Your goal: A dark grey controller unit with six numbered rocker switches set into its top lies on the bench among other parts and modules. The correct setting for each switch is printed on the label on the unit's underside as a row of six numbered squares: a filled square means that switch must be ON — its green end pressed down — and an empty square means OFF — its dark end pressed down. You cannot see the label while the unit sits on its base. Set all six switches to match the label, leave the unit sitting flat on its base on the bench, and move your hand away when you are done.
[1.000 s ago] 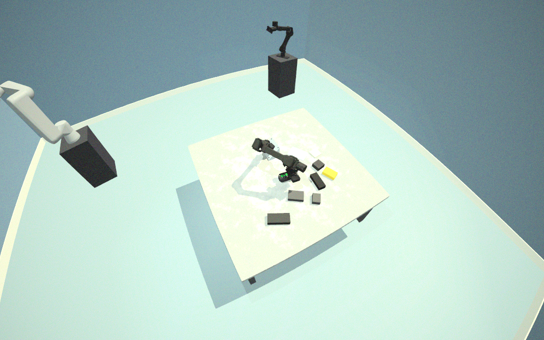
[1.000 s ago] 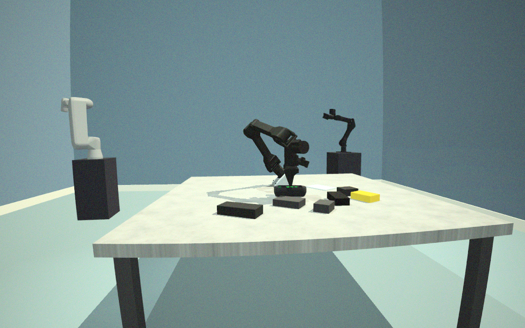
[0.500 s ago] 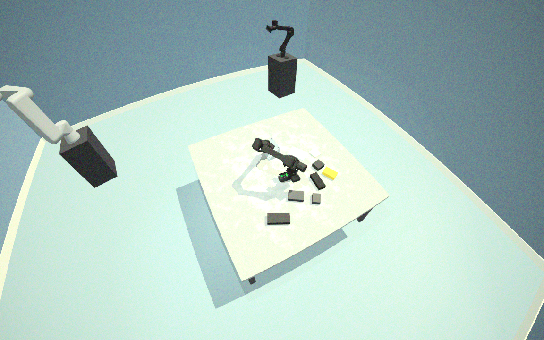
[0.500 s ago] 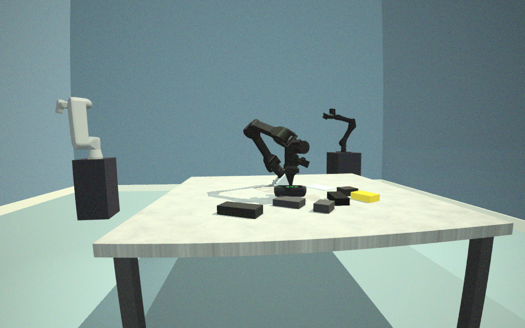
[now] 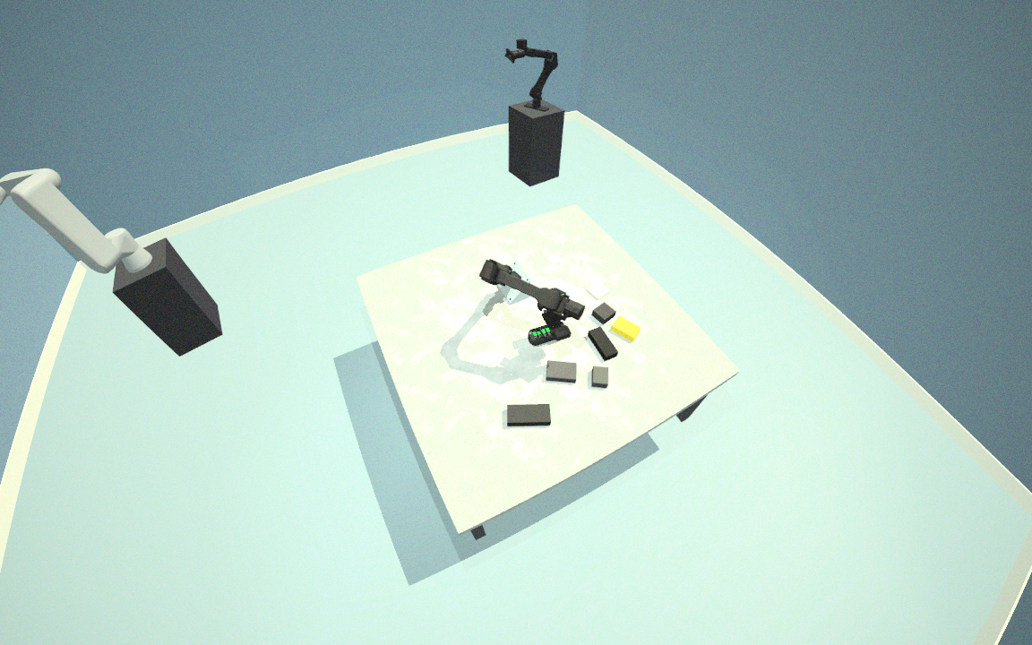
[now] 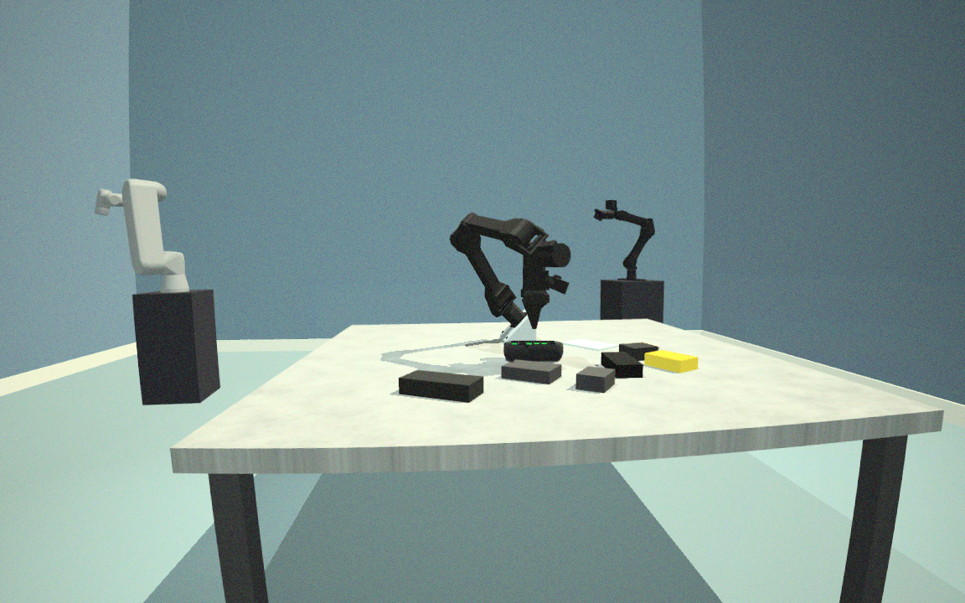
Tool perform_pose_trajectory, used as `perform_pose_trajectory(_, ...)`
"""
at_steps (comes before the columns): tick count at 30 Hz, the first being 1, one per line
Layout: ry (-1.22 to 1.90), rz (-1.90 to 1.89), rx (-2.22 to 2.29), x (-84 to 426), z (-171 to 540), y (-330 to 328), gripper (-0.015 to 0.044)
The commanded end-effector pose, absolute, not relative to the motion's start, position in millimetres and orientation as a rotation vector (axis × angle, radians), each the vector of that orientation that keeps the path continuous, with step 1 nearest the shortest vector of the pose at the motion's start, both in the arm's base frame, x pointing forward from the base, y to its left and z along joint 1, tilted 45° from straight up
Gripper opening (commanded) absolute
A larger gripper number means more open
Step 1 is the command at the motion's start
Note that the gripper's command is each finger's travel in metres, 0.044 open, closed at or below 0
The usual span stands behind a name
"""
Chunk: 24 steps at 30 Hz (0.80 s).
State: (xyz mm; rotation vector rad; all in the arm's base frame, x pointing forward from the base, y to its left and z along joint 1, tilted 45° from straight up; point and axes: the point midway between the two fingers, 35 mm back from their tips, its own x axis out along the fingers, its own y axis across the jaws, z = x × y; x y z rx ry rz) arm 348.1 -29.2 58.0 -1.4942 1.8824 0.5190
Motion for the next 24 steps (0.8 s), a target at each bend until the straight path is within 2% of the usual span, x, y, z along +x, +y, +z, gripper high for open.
perform_pose_trajectory(1,1.876,0.521,-1.494,349.3,66.8,-18.8,0.0236)
perform_pose_trajectory(2,1.876,0.521,-1.494,349.4,66.8,-18.8,0.0262)
perform_pose_trajectory(12,1.876,0.521,-1.494,349.4,66.8,-18.8,0.0000)
perform_pose_trajectory(22,1.876,0.521,-1.494,349.4,66.8,-18.8,0.0000)
perform_pose_trajectory(24,1.877,0.520,-1.499,349.6,66.8,-19.5,0.0053)
